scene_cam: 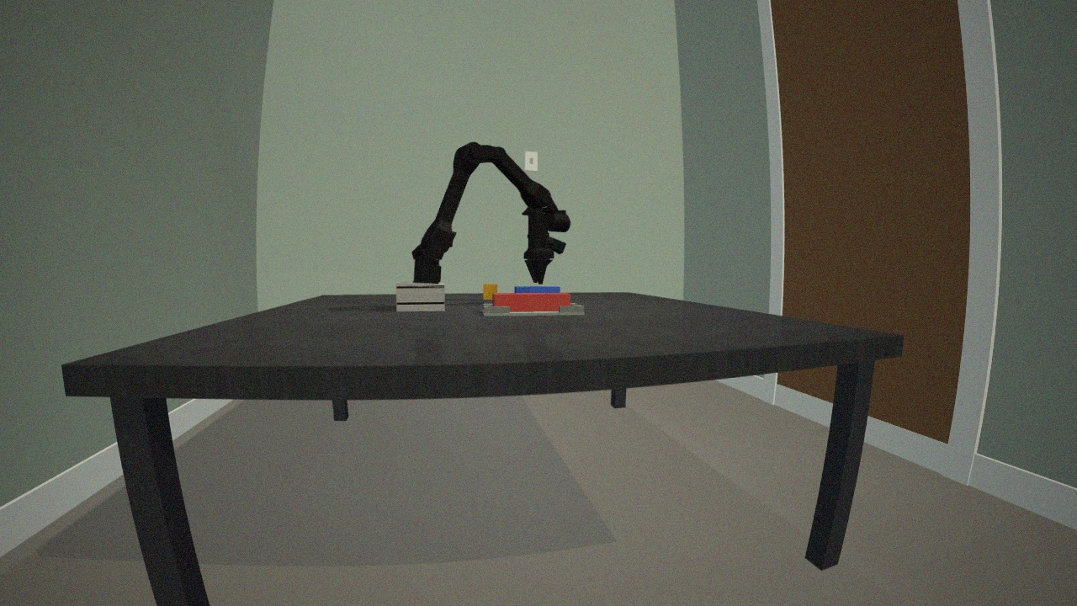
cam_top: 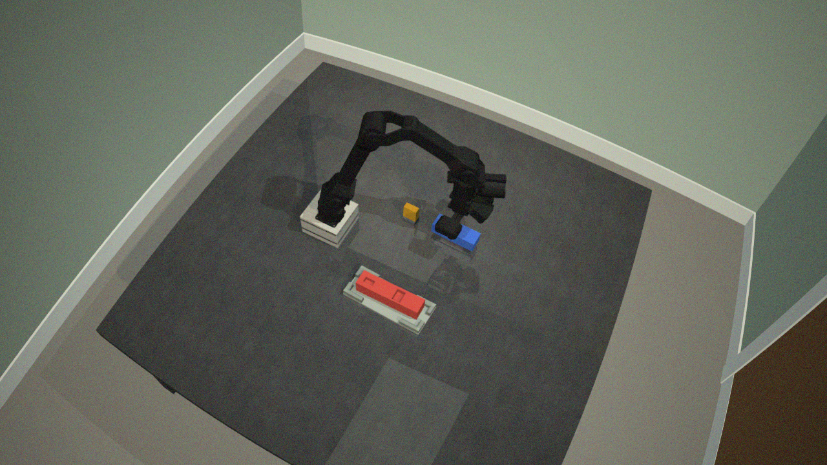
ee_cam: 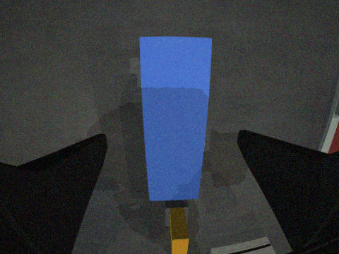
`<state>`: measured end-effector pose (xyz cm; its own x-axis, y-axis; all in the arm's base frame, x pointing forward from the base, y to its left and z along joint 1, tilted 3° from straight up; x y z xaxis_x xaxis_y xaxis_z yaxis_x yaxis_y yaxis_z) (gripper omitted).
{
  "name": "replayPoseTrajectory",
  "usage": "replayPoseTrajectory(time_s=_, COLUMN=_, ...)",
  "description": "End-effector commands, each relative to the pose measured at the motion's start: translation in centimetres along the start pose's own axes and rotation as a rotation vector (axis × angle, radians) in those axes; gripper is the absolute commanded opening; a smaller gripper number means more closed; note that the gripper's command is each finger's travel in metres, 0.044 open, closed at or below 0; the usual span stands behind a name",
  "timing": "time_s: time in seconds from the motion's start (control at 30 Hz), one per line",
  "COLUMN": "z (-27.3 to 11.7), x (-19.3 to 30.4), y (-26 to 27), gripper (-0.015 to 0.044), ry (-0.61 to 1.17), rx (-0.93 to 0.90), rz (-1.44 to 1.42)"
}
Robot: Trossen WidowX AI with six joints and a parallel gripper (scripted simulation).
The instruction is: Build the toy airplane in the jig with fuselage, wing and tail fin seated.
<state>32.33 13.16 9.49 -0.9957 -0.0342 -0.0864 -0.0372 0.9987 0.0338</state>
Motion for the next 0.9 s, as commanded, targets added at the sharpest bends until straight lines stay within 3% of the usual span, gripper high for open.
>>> replayPoseTrajectory(time_s=0.0, z=1.0, x=0.1, y=-0.1, gripper=0.0440, ry=0.006, rx=0.005, rz=0.004)
replayPoseTrajectory(time_s=0.63, z=3.8, x=0.2, y=-0.1, gripper=0.0440, ry=0.006, rx=0.005, rz=0.004)
replayPoseTrajectory(time_s=0.87, z=3.8, x=0.2, y=-0.1, gripper=0.0256, ry=0.006, rx=0.005, rz=0.004)
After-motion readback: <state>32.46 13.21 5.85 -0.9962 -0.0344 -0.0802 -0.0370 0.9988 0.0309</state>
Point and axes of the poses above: the point midway between the two fingers, 35 mm back from their tips, its own z axis out along the fingers, its own y axis across the jaws, x = y × z, the point moved 4 cm from there along -z, back along the fingers, and after that the axes turned 6 degrees about -z, right-handed, at the moved point
